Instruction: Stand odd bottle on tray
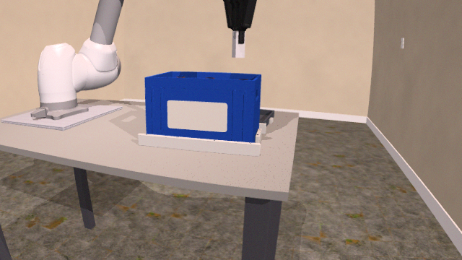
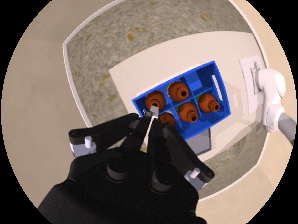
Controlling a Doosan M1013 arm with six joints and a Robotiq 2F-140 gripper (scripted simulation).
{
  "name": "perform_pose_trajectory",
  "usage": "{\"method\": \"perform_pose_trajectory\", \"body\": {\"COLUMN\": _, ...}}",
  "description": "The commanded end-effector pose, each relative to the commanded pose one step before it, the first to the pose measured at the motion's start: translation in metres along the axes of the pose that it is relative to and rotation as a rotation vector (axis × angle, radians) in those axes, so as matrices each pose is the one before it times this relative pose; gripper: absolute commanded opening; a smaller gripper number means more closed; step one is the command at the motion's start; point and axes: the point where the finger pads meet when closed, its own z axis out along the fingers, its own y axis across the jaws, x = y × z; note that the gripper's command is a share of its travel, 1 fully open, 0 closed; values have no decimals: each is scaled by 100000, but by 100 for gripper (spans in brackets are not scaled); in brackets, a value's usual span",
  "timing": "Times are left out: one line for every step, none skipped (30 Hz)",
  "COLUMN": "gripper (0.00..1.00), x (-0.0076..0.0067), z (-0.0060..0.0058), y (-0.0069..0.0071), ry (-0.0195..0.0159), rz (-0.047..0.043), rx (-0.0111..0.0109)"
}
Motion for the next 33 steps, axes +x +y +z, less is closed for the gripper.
{"method": "perform_pose_trajectory", "body": {"gripper": 0, "x": 2, "z": -15, "y": 4, "ry": -21, "rz": -2, "rx": 2}}
{"method": "perform_pose_trajectory", "body": {"gripper": 0, "x": 0, "z": 0, "y": 0, "ry": 0, "rz": 0, "rx": 0}}
{"method": "perform_pose_trajectory", "body": {"gripper": 0, "x": 0, "z": 0, "y": 0, "ry": 0, "rz": 0, "rx": 0}}
{"method": "perform_pose_trajectory", "body": {"gripper": 0, "x": 0, "z": 0, "y": 0, "ry": 0, "rz": 0, "rx": 0}}
{"method": "perform_pose_trajectory", "body": {"gripper": 0, "x": 0, "z": 0, "y": 0, "ry": 0, "rz": 0, "rx": 0}}
{"method": "perform_pose_trajectory", "body": {"gripper": 0, "x": 0, "z": 0, "y": 0, "ry": 0, "rz": 0, "rx": 0}}
{"method": "perform_pose_trajectory", "body": {"gripper": 0, "x": 0, "z": 0, "y": 0, "ry": 0, "rz": 0, "rx": 0}}
{"method": "perform_pose_trajectory", "body": {"gripper": 0, "x": 0, "z": 0, "y": 0, "ry": 0, "rz": 0, "rx": 0}}
{"method": "perform_pose_trajectory", "body": {"gripper": 0, "x": 0, "z": 0, "y": 0, "ry": 0, "rz": 0, "rx": 0}}
{"method": "perform_pose_trajectory", "body": {"gripper": 0, "x": 0, "z": 0, "y": 0, "ry": 0, "rz": 0, "rx": 0}}
{"method": "perform_pose_trajectory", "body": {"gripper": 0, "x": 0, "z": 0, "y": 0, "ry": 0, "rz": 0, "rx": 0}}
{"method": "perform_pose_trajectory", "body": {"gripper": 0, "x": 0, "z": 0, "y": 0, "ry": 0, "rz": 0, "rx": 0}}
{"method": "perform_pose_trajectory", "body": {"gripper": 0, "x": 0, "z": 0, "y": 0, "ry": 0, "rz": 0, "rx": 0}}
{"method": "perform_pose_trajectory", "body": {"gripper": 0, "x": 0, "z": 0, "y": 0, "ry": 0, "rz": 0, "rx": 0}}
{"method": "perform_pose_trajectory", "body": {"gripper": 0, "x": 0, "z": 0, "y": 0, "ry": 0, "rz": 0, "rx": 0}}
{"method": "perform_pose_trajectory", "body": {"gripper": 0, "x": 0, "z": 0, "y": 0, "ry": 0, "rz": 0, "rx": 0}}
{"method": "perform_pose_trajectory", "body": {"gripper": 0, "x": 0, "z": 0, "y": 0, "ry": 0, "rz": 0, "rx": 0}}
{"method": "perform_pose_trajectory", "body": {"gripper": 0, "x": 0, "z": 0, "y": 0, "ry": 0, "rz": 0, "rx": 0}}
{"method": "perform_pose_trajectory", "body": {"gripper": 0, "x": 0, "z": 0, "y": 0, "ry": 0, "rz": 0, "rx": 0}}
{"method": "perform_pose_trajectory", "body": {"gripper": 0, "x": 0, "z": 0, "y": 0, "ry": 0, "rz": 0, "rx": 0}}
{"method": "perform_pose_trajectory", "body": {"gripper": 0, "x": 0, "z": 0, "y": 0, "ry": 0, "rz": 0, "rx": 0}}
{"method": "perform_pose_trajectory", "body": {"gripper": 0, "x": 0, "z": 0, "y": 0, "ry": 0, "rz": 0, "rx": 0}}
{"method": "perform_pose_trajectory", "body": {"gripper": 0, "x": 0, "z": 0, "y": 0, "ry": 0, "rz": 0, "rx": 0}}
{"method": "perform_pose_trajectory", "body": {"gripper": 0, "x": 0, "z": 0, "y": 0, "ry": 0, "rz": 0, "rx": 0}}
{"method": "perform_pose_trajectory", "body": {"gripper": 0, "x": 0, "z": 0, "y": 0, "ry": 0, "rz": 0, "rx": 0}}
{"method": "perform_pose_trajectory", "body": {"gripper": 0, "x": -78, "z": 0, "y": 67, "ry": 0, "rz": 0, "rx": 0}}
{"method": "perform_pose_trajectory", "body": {"gripper": 0, "x": -439, "z": -1, "y": 378, "ry": 0, "rz": 0, "rx": 0}}
{"method": "perform_pose_trajectory", "body": {"gripper": 0, "x": -893, "z": -1, "y": 786, "ry": 0, "rz": 0, "rx": 1}}
{"method": "perform_pose_trajectory", "body": {"gripper": 0, "x": -1225, "z": 0, "y": 1121, "ry": 0, "rz": 0, "rx": 1}}
{"method": "perform_pose_trajectory", "body": {"gripper": 0, "x": -1265, "z": 1, "y": 1213, "ry": 0, "rz": 0, "rx": 0}}
{"method": "perform_pose_trajectory", "body": {"gripper": 0, "x": -679, "z": 1, "y": 676, "ry": 0, "rz": 0, "rx": 0}}
{"method": "perform_pose_trajectory", "body": {"gripper": 0, "x": -836, "z": 2, "y": 857, "ry": 0, "rz": 0, "rx": 0}}
{"method": "perform_pose_trajectory", "body": {"gripper": 0, "x": -656, "z": 2, "y": 693, "ry": 0, "rz": 0, "rx": -1}}
